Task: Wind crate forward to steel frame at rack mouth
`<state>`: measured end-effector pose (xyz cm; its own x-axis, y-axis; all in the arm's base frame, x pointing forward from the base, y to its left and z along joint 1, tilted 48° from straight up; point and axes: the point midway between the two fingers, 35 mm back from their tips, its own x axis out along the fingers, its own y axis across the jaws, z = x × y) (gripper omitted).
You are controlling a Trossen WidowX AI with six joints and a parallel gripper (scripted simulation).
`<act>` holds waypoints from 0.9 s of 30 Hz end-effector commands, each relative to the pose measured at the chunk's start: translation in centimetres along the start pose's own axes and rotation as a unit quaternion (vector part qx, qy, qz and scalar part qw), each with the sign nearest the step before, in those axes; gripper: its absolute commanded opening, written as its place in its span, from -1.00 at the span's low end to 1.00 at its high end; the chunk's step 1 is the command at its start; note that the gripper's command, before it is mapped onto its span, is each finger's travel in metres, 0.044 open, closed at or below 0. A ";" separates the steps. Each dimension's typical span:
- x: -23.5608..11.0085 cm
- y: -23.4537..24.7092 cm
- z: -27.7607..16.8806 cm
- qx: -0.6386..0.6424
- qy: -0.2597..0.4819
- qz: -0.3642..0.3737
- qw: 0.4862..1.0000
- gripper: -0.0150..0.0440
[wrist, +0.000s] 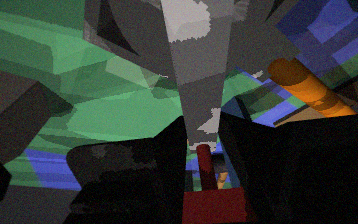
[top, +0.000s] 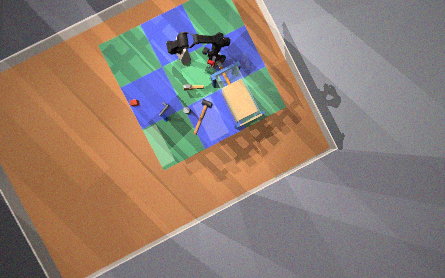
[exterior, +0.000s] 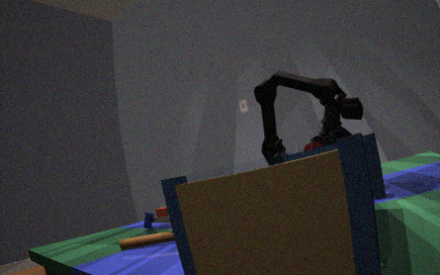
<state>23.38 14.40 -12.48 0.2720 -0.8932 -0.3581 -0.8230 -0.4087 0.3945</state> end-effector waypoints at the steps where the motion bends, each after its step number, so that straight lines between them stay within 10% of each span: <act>1: 0.0 -0.1 0.0 -0.002 0.001 -0.002 1.000 -0.49; 27: 0.3 0.4 0.2 0.033 0.000 0.016 0.999 -0.49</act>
<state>23.21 14.05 -12.55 0.2578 -0.9007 -0.3498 -0.8485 -0.3842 0.3640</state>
